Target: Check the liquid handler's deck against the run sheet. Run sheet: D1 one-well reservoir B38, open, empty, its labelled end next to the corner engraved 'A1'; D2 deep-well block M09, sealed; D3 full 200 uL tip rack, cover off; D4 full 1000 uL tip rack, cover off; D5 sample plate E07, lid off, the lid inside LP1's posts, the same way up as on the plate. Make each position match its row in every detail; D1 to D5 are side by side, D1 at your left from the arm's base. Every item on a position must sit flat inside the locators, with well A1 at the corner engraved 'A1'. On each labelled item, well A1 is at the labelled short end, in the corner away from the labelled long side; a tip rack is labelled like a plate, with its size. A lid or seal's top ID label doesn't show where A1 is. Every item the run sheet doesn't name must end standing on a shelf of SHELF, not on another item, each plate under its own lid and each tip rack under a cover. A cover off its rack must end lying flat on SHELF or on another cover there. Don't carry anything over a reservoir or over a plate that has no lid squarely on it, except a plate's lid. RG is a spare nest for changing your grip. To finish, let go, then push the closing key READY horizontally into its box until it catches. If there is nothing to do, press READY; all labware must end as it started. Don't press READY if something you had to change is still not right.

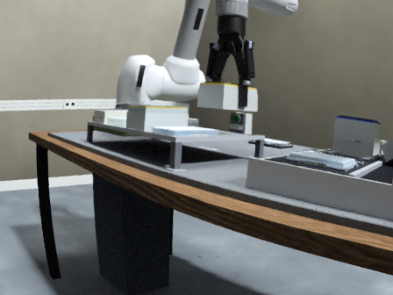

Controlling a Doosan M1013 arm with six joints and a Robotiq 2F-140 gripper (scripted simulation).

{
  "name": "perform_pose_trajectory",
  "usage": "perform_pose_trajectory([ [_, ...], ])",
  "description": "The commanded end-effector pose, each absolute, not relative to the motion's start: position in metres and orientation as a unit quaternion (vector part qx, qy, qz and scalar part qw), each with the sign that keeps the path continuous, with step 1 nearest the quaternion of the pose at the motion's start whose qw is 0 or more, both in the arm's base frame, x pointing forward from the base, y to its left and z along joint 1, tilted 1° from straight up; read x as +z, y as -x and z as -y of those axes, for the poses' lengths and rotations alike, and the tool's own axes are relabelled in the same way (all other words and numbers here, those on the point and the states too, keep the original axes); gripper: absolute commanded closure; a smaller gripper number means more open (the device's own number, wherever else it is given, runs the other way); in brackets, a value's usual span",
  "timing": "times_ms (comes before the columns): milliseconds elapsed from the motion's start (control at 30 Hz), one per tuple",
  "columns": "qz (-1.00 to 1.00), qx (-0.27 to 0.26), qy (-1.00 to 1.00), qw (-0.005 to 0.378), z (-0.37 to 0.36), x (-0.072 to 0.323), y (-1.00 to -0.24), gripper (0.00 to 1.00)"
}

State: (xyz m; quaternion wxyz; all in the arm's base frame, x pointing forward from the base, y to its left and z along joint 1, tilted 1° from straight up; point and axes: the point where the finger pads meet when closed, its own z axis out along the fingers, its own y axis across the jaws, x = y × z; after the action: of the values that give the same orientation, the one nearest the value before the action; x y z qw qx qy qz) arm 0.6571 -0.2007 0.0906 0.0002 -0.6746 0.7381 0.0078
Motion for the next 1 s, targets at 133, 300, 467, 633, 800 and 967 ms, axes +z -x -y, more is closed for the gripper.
perform_pose_trajectory([
  [133,-0.738,0.008,0.675,0.000,0.198,0.073,-0.657,0.90],
  [300,-0.738,0.008,0.675,0.000,0.197,0.068,-0.657,0.90],
  [467,-0.738,0.008,0.675,0.000,0.197,0.060,-0.657,0.90],
  [633,-0.738,0.008,0.675,0.000,0.197,0.052,-0.657,0.90],
  [800,-0.738,0.008,0.675,0.000,0.197,0.043,-0.657,0.90],
  [967,-0.738,0.008,0.675,0.000,0.197,0.038,-0.657,0.90],
])
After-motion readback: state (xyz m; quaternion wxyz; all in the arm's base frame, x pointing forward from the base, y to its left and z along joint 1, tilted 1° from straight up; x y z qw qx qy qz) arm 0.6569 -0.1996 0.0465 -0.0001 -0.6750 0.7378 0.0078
